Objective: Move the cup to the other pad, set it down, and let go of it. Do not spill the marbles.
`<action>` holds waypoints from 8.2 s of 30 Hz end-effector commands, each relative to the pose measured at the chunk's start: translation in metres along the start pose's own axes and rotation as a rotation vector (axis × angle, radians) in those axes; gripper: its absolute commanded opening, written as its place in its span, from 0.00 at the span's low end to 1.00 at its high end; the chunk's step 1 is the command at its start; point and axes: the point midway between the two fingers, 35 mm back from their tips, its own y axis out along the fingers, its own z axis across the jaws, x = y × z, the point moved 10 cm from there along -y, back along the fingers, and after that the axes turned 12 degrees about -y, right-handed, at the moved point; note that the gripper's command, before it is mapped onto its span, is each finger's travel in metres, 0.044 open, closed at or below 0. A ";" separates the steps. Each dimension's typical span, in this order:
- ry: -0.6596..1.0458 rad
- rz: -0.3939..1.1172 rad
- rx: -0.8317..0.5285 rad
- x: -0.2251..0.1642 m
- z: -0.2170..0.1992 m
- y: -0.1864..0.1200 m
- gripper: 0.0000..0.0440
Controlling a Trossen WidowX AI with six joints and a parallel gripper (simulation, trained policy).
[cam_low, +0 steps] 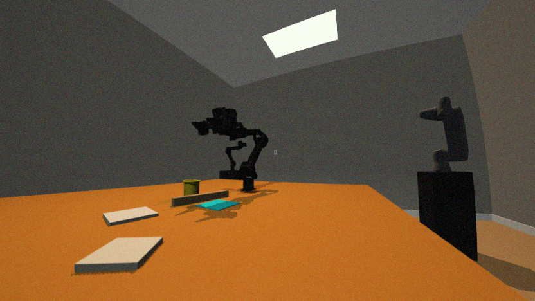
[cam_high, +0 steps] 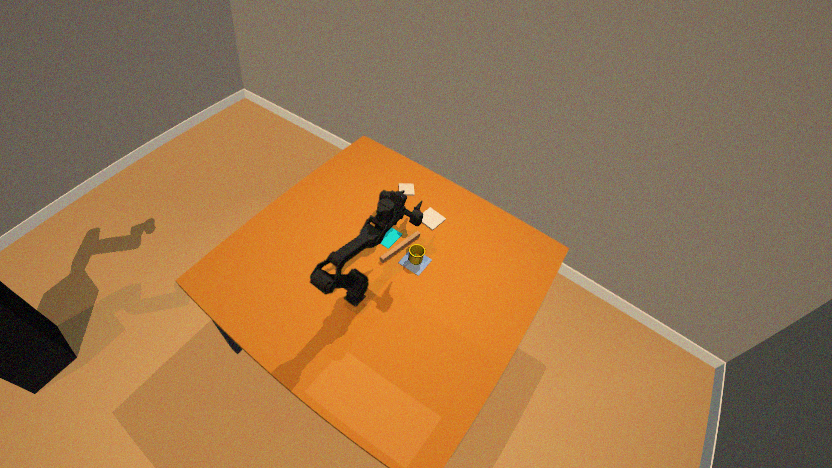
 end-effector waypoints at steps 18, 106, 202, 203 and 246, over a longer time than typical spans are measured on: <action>0.090 0.192 0.029 0.003 0.009 0.007 0.16; 0.052 1.488 0.102 -0.040 0.009 0.088 0.27; -0.337 1.355 0.503 -0.073 0.060 0.126 0.00; -0.339 1.351 0.506 -0.073 0.063 0.126 0.00; -0.326 1.287 0.514 -0.124 0.146 0.102 0.27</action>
